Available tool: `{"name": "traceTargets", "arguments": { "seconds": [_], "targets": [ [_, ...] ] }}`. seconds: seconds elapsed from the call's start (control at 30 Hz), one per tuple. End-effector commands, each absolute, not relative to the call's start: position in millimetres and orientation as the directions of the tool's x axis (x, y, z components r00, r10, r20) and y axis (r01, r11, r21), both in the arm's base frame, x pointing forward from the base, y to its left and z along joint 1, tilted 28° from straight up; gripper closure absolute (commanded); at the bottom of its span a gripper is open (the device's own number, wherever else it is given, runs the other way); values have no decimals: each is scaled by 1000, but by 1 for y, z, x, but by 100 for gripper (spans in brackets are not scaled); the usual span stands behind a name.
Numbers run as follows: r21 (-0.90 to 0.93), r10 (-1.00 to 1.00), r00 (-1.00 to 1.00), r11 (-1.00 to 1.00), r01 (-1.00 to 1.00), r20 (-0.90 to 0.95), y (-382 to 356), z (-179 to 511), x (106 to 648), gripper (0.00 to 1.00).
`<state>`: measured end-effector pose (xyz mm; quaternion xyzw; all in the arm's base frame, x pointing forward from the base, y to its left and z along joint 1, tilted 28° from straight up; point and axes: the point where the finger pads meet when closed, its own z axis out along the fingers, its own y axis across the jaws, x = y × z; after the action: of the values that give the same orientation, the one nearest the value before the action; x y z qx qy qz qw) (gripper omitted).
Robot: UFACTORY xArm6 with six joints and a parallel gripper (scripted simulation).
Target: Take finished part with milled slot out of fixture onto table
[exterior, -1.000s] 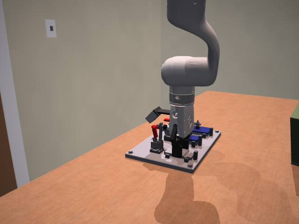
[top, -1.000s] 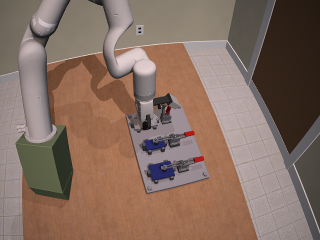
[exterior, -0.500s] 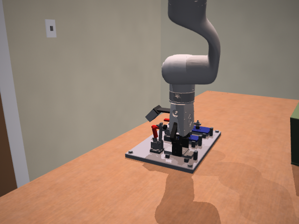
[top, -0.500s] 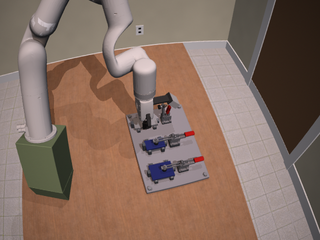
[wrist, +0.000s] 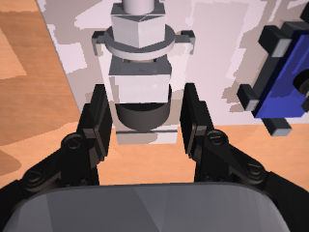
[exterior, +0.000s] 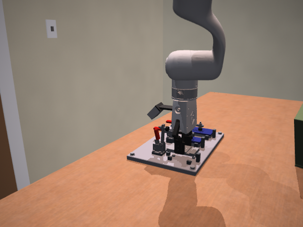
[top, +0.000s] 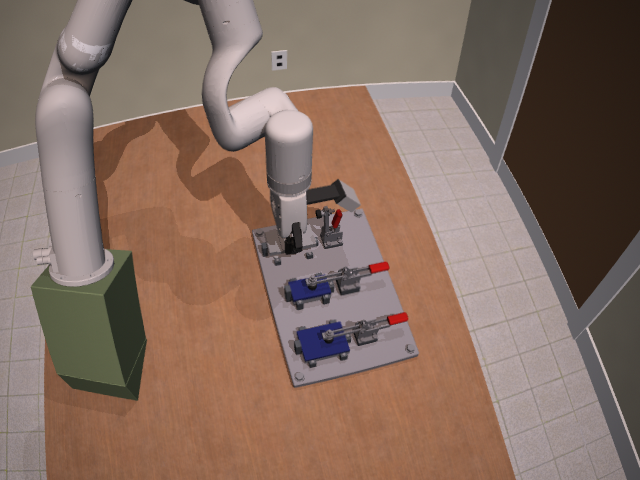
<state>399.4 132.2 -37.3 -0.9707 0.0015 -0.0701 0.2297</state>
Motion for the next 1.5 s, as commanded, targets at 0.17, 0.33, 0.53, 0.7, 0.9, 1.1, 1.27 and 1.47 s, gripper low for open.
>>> {"name": "traceTargets", "arguments": {
  "seconds": [0.17, 0.33, 0.53, 0.7, 0.9, 1.1, 1.27, 1.47],
  "targets": [
    [-446, -36, 990, -894, 30, 137, 128, -29, 399, 100],
    [-446, -36, 990, -894, 30, 137, 127, -26, 399, 100],
    [-446, -36, 990, -894, 30, 137, 125, -23, 398, 100],
    [-446, -36, 990, -894, 30, 137, 125, -22, 398, 100],
    [-446, -36, 990, -894, 30, 137, 124, -21, 398, 100],
    [-446, -36, 990, -894, 30, 137, 124, -21, 398, 100],
    [-446, -36, 990, -894, 30, 137, 123, -19, 397, 100],
    [-446, -36, 990, -894, 30, 137, 119, -10, 393, 100]
  ]
}}
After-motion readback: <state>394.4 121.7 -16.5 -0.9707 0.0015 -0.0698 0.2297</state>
